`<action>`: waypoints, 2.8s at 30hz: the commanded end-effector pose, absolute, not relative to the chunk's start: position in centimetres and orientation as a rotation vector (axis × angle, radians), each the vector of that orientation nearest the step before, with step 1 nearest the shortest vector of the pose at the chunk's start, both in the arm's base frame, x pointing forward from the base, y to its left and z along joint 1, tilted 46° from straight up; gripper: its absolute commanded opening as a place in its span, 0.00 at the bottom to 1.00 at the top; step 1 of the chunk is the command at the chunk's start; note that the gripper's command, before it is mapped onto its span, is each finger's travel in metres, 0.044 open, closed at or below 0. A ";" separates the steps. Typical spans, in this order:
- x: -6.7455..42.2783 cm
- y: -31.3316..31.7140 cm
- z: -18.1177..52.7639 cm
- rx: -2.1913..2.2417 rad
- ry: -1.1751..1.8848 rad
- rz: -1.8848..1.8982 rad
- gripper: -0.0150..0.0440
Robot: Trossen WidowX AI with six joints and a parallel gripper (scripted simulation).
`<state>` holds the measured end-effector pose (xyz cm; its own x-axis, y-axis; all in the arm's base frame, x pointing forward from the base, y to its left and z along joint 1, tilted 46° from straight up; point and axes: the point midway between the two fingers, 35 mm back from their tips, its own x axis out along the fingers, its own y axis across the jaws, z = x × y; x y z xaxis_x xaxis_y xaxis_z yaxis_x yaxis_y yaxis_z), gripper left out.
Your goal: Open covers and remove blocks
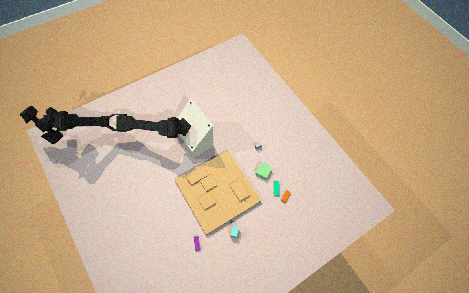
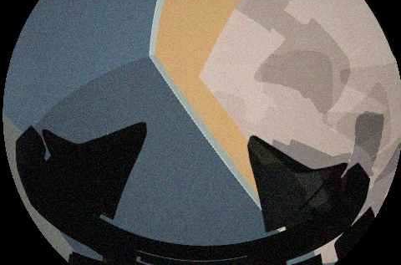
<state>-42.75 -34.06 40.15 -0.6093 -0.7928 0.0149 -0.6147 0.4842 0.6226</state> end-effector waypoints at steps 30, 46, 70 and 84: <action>-38.1 -28.8 51.2 0.959 -2.298 -0.616 0.25; -34.4 -25.7 56.9 0.827 -2.188 -0.506 0.25; -26.3 -20.1 64.2 0.683 -1.984 -0.388 0.25; -20.7 -16.7 67.5 0.589 -1.842 -0.327 0.25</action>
<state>-22.44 -17.78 66.56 -0.2945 -0.5635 0.7719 -0.2566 0.8246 0.5041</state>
